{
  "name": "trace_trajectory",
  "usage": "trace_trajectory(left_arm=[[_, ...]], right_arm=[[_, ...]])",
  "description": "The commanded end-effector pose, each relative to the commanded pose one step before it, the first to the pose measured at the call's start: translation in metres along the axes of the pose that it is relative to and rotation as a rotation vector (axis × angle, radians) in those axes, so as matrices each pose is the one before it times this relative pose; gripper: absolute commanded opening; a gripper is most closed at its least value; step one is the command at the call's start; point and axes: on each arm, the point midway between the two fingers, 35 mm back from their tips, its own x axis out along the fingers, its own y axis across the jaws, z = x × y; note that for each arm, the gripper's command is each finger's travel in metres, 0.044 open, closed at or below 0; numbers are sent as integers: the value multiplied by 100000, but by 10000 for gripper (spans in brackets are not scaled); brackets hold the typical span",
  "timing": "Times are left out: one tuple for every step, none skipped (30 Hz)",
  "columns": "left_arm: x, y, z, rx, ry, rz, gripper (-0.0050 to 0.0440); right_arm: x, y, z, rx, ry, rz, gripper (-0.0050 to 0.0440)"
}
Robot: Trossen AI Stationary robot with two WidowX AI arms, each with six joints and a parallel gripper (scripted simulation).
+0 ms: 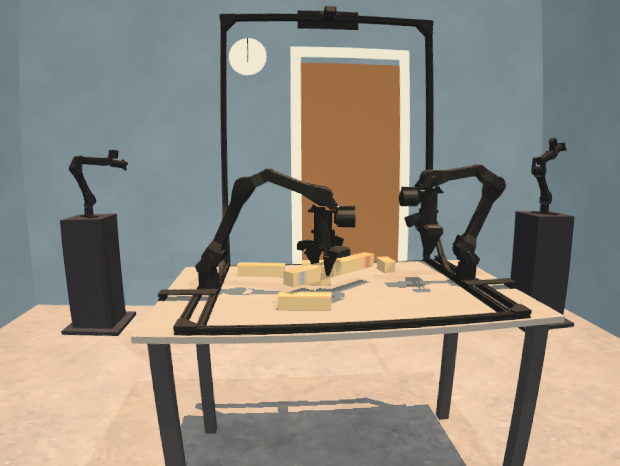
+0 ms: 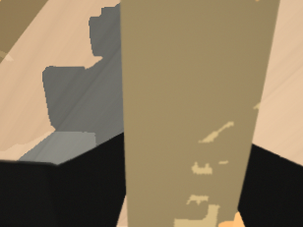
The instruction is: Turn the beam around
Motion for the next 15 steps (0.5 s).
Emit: trace_trajectory(left_arm=[[43, -27, -82, -233, 341, -121, 440], [0, 0, 0, 0, 0, 0, 440], [0, 0, 0, 0, 0, 0, 440], [0, 0, 0, 0, 0, 0, 440], [0, 0, 0, 0, 0, 0, 440], [0, 0, 0, 0, 0, 0, 440], [0, 0, 0, 0, 0, 0, 440], [0, 0, 0, 0, 0, 0, 440], [0, 0, 0, 0, 0, 0, 440], [0, 0, 0, 0, 0, 0, 440], [0, 0, 0, 0, 0, 0, 440], [0, 0, 0, 0, 0, 0, 440], [0, 0, 0, 0, 0, 0, 440], [0, 0, 0, 0, 0, 0, 440], [0, 0, 0, 0, 0, 0, 440]], right_arm=[[-388, 20, -132, -4149, -835, -968, 0], [0, 8, -34, -1126, 0, 0, 0], [0, 9, -33, -1118, 0, 0, 0], [0, 9, -34, -1140, 0, 0, 0], [0, 9, -34, -1132, 0, 0, 0], [0, 10, -33, -1124, 0, 0, 0], [0, 10, -33, -1116, 0, 0, 0], [0, 0, 0, 0, 0, 0, 0], [0, 0, 0, 0, 0, 0, 0], [0, 11, -33, -1138, 0, 0, 0], [0, 11, -33, -1131, 0, 0, 0], [0, 11, -33, -1123, 0, 0, 0], [0, 11, -32, -1116, 0, 0, 0], [0, 12, -33, -1136, 0, 0, 0], [0, 12, -32, -1129, 0, 0, 0]])
